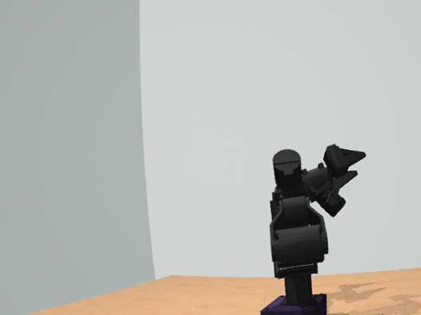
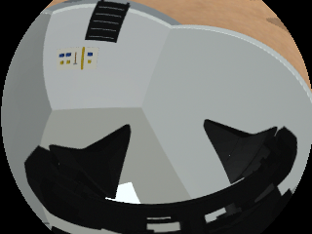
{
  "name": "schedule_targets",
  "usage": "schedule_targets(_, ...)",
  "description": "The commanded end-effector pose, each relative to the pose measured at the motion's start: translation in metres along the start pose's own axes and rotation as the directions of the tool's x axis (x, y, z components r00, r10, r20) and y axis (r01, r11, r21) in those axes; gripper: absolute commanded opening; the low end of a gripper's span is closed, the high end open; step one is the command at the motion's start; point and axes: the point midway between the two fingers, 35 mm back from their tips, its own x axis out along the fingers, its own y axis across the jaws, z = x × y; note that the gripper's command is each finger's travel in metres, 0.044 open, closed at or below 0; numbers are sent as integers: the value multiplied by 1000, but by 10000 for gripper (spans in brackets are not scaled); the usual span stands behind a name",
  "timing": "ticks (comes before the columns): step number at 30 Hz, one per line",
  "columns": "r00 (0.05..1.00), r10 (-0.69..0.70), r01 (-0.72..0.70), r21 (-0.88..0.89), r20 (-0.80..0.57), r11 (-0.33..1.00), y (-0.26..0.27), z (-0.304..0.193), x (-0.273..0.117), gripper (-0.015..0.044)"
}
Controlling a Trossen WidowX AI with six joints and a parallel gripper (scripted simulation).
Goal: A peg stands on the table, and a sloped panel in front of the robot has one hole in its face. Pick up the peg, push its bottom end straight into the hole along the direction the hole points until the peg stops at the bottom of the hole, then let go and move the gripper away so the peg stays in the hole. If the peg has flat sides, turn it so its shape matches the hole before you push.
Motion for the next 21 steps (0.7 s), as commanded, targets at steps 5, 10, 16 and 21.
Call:
schedule_targets(5,989,-128,117,-129,-77,985,-24,-22,-5,440)
schedule_targets(10,973,-198,170,-210,-121,963,-37,-33,-10,440)
schedule_targets(16,943,-286,226,-302,-171,926,-53,-46,-19,440)
schedule_targets(21,909,-360,266,-372,-211,889,-67,-57,-28,440)
